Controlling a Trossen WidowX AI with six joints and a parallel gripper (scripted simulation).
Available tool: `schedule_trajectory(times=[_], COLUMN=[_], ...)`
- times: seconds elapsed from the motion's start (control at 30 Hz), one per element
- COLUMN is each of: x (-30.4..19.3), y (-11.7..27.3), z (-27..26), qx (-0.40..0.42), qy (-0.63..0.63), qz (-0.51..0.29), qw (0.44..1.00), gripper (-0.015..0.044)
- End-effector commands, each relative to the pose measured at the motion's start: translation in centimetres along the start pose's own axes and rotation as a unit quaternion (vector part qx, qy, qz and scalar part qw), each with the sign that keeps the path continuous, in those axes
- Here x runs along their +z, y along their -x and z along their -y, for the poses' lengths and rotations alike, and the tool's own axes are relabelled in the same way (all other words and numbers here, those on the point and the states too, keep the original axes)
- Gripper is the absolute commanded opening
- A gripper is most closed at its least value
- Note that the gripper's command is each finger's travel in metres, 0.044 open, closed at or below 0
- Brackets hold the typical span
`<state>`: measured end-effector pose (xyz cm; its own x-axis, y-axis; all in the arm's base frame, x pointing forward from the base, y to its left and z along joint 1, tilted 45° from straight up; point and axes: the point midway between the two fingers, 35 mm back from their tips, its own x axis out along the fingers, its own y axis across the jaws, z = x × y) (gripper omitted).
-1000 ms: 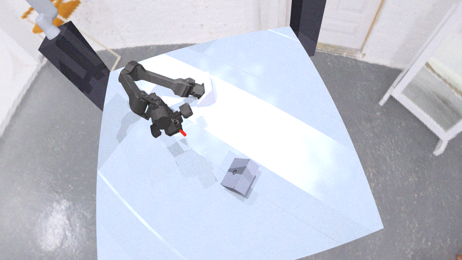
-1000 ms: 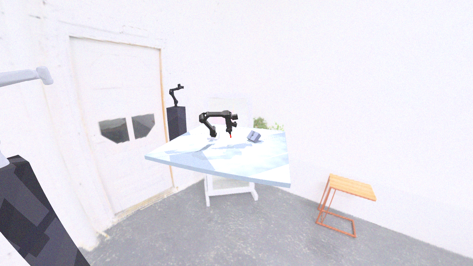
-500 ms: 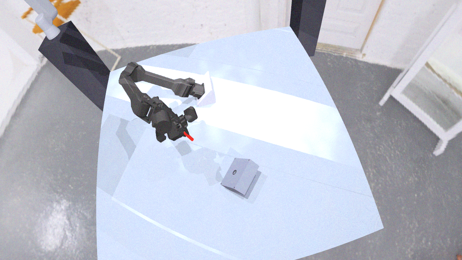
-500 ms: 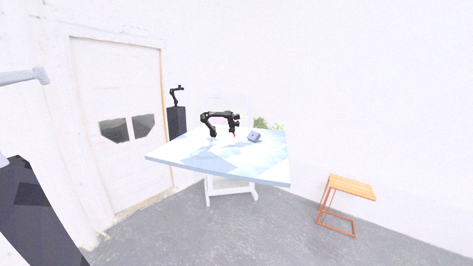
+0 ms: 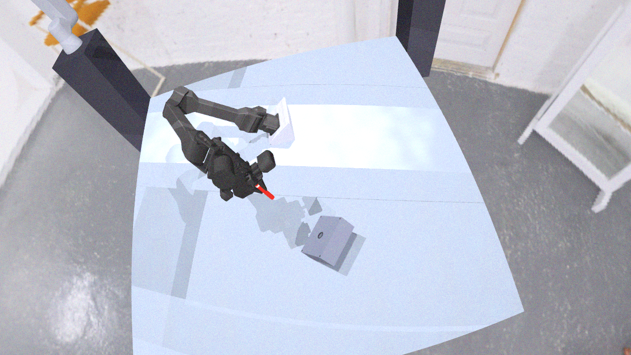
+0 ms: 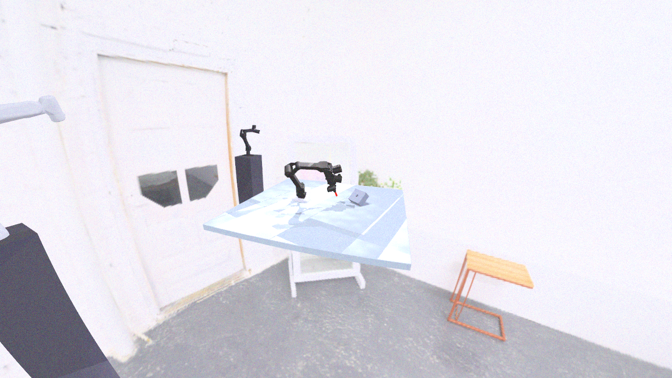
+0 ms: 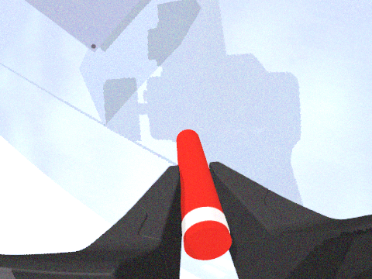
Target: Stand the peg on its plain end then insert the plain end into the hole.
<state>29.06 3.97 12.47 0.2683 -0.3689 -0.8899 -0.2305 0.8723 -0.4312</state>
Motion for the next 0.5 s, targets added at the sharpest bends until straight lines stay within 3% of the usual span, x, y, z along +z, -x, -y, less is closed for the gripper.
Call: schedule_trajectory(times=[0.0,0.47], x=[0.9,4.0], y=[-0.3,-1.0], z=[-0.5,-1.8], qx=[0.011,0.047], qy=[-0.001,-0.015], qz=[0.011,0.057], qw=[1.0,0.997], gripper=[0.0,0.0])
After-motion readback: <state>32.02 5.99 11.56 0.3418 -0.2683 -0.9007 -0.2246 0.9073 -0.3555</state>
